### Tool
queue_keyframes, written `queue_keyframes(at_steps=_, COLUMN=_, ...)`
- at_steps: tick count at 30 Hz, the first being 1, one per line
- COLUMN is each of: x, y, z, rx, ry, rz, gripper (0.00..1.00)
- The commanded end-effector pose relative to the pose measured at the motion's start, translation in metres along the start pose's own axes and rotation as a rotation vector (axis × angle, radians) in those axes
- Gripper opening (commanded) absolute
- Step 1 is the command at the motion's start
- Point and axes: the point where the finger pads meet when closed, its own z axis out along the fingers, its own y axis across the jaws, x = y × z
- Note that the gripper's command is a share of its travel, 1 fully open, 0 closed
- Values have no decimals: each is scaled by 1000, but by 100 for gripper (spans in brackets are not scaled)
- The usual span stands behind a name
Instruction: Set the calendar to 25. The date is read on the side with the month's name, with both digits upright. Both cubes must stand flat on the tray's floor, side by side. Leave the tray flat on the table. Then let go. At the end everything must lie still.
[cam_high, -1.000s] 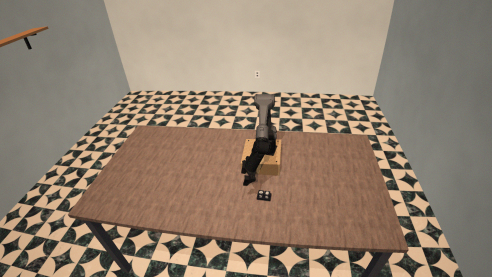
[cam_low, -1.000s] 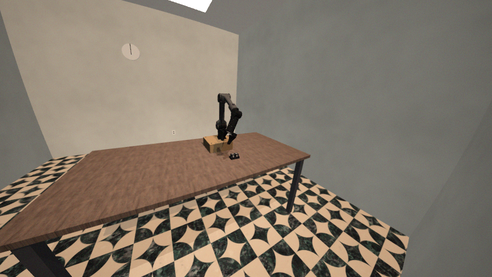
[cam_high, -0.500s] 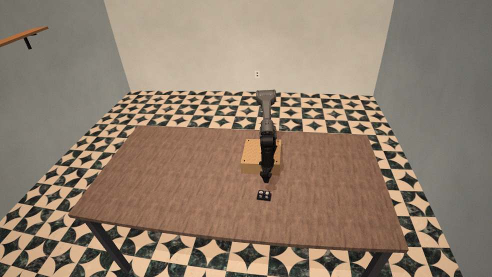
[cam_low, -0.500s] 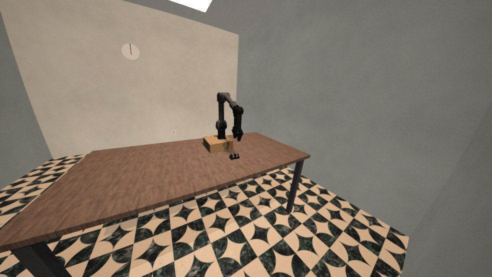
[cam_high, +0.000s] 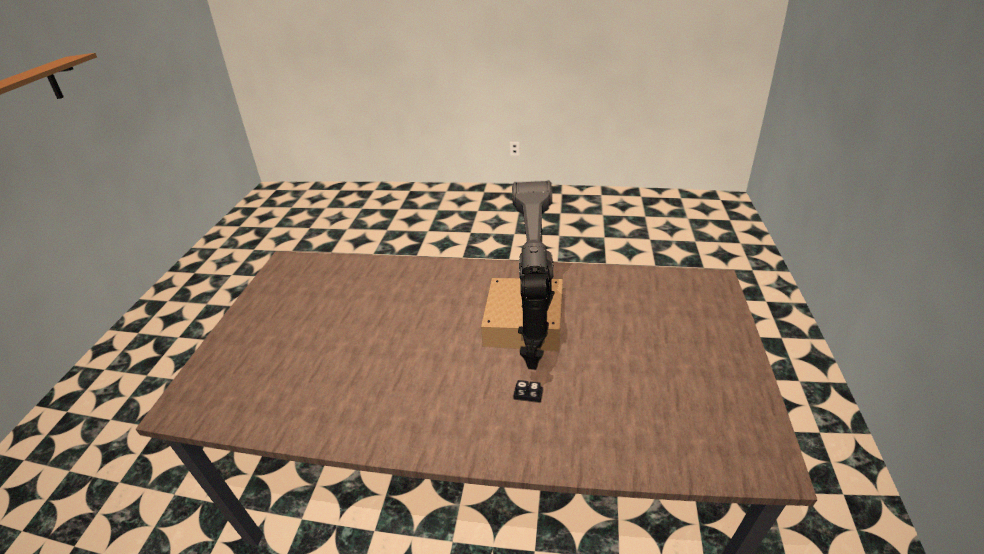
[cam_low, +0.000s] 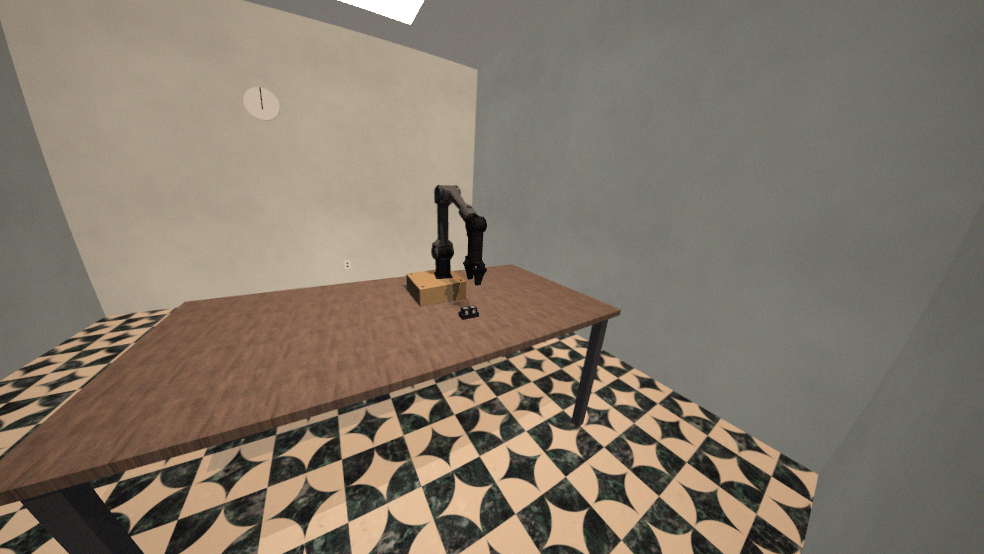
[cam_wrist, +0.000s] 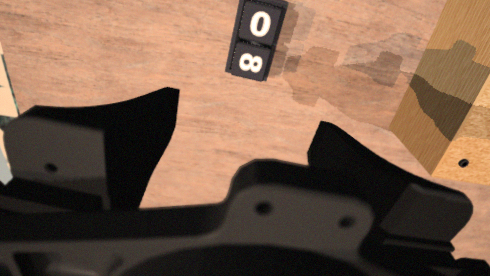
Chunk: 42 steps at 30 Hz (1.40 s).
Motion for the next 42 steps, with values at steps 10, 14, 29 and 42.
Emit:
queue_keyframes(at_steps=10, x=0, y=-1, z=48, rx=-4, ry=2, rz=-2, gripper=60)
queue_keyframes(at_steps=14, x=0, y=-2, z=49, rx=0, ry=1, rz=-2, gripper=60)
queue_keyframes(at_steps=29, x=0, y=-2, z=49, rx=0, ry=1, rz=-2, gripper=60)
queue_keyframes(at_steps=42, x=0, y=-2, z=50, rx=0, ry=1, rz=-2, gripper=60)
